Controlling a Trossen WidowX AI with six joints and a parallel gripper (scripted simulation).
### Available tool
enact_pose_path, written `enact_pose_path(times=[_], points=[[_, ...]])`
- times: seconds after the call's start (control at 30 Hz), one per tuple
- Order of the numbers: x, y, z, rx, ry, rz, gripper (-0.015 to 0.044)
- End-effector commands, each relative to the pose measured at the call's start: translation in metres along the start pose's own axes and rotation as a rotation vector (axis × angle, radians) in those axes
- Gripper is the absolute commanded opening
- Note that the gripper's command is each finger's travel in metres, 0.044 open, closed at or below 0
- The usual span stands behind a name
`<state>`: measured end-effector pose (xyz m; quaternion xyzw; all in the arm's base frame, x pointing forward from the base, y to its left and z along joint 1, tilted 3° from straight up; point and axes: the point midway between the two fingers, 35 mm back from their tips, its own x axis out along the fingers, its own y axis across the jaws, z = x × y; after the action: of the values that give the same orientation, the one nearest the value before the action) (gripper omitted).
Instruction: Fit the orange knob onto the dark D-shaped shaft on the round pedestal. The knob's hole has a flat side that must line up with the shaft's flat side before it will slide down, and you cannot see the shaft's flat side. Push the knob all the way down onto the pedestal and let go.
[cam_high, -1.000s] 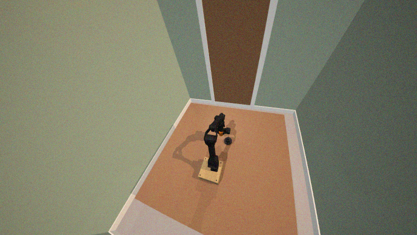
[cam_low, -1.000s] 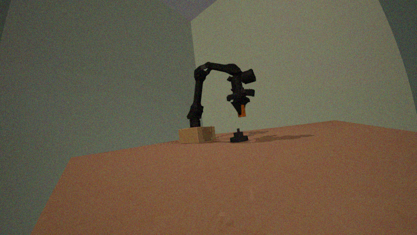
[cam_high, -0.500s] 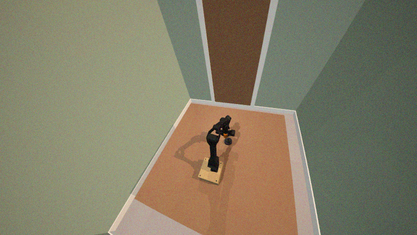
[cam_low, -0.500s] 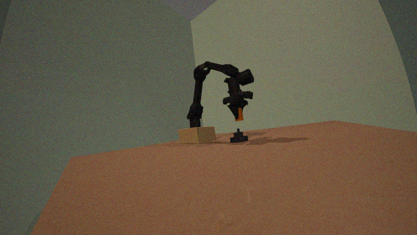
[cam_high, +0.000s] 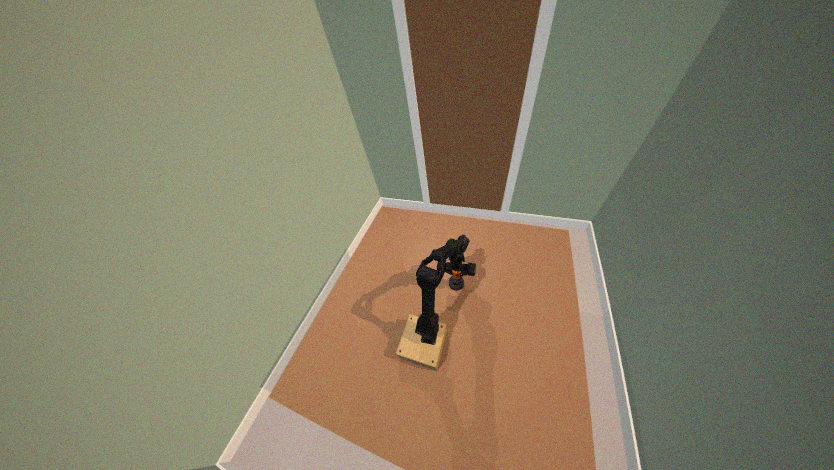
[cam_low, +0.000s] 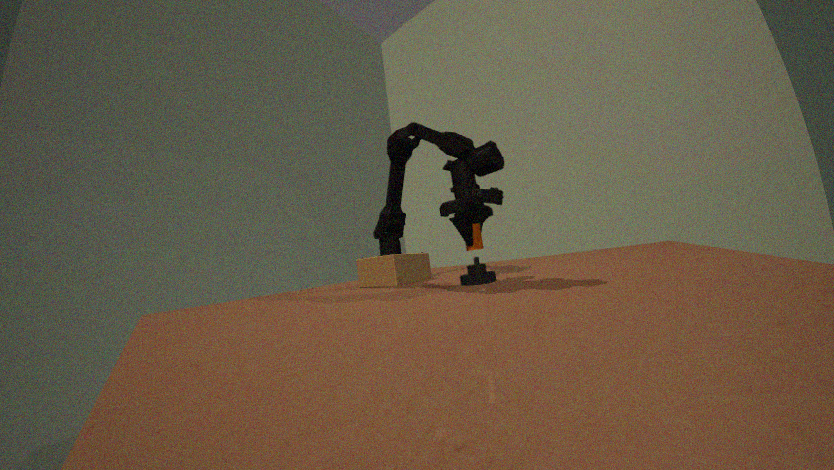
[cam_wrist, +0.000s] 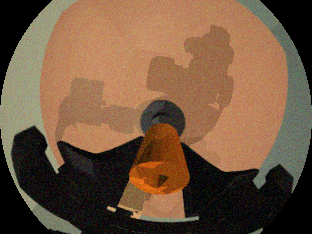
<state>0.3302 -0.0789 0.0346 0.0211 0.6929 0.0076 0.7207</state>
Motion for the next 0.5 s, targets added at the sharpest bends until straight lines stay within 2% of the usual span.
enact_pose_path(times=[0.0,0.47], points=[[0.0129,-0.0007,-0.0016,-0.005,0.006,-0.002,0.0],[0.0162,-0.0017,-0.0015,0.0,0.006,-0.002,0.0]])
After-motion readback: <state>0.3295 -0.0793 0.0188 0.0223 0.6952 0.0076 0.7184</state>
